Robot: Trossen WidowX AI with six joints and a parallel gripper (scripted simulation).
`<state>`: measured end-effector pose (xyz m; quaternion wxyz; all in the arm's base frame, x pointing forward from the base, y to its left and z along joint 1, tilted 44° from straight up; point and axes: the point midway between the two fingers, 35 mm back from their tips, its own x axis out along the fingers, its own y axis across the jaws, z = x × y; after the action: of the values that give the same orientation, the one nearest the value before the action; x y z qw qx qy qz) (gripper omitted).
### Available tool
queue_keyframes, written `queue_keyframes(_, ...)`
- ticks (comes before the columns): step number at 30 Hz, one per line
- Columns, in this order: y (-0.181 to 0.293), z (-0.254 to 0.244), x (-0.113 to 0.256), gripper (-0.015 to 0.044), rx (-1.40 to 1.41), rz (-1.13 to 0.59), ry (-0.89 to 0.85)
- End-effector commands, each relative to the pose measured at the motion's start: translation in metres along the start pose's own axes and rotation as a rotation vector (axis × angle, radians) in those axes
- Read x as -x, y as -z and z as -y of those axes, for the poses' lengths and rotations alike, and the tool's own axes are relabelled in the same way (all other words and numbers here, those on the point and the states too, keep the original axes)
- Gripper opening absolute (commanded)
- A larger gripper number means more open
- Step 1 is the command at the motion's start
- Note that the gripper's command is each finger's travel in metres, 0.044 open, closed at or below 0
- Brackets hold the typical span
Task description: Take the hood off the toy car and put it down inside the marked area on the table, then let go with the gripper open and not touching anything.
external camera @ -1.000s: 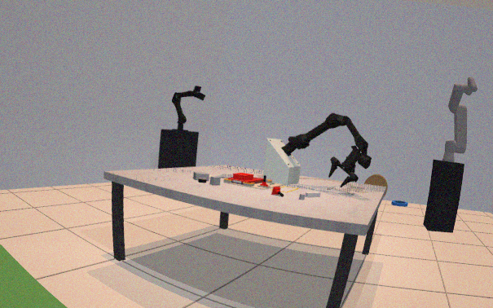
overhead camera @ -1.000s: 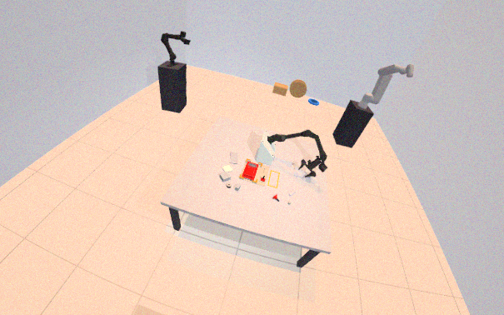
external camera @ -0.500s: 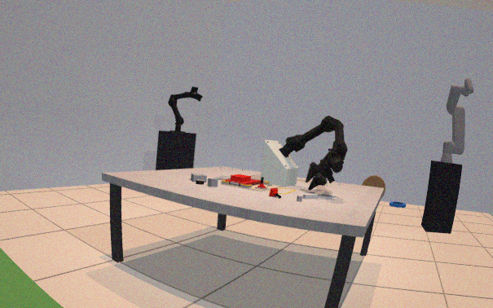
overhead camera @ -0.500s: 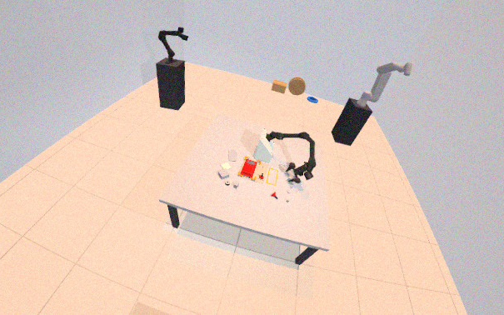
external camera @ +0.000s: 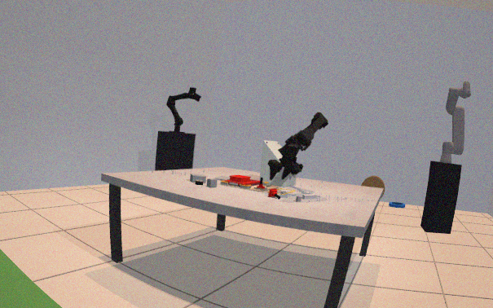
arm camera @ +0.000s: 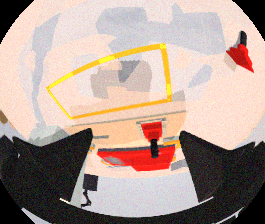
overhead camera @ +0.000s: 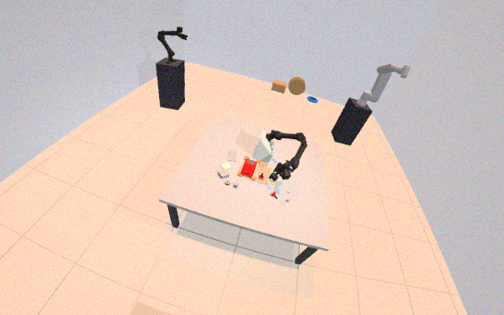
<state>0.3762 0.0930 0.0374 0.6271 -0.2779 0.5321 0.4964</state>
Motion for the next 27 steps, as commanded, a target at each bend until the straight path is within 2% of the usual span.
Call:
queue_keyframes(1, 0.041, 0.019, -0.013, 0.0440, -0.250, 0.062, -0.054)
queue_keyframes(11, 0.138, 0.048, -0.036, 0.0440, -0.834, 0.228, -0.171)
queue_keyframes(19, 0.210, 0.052, -0.052, 0.0440, -1.256, 0.380, -0.277)
queue_keyframes(27, 0.215, 0.051, -0.053, 0.0440, -1.289, 0.394, -0.287)
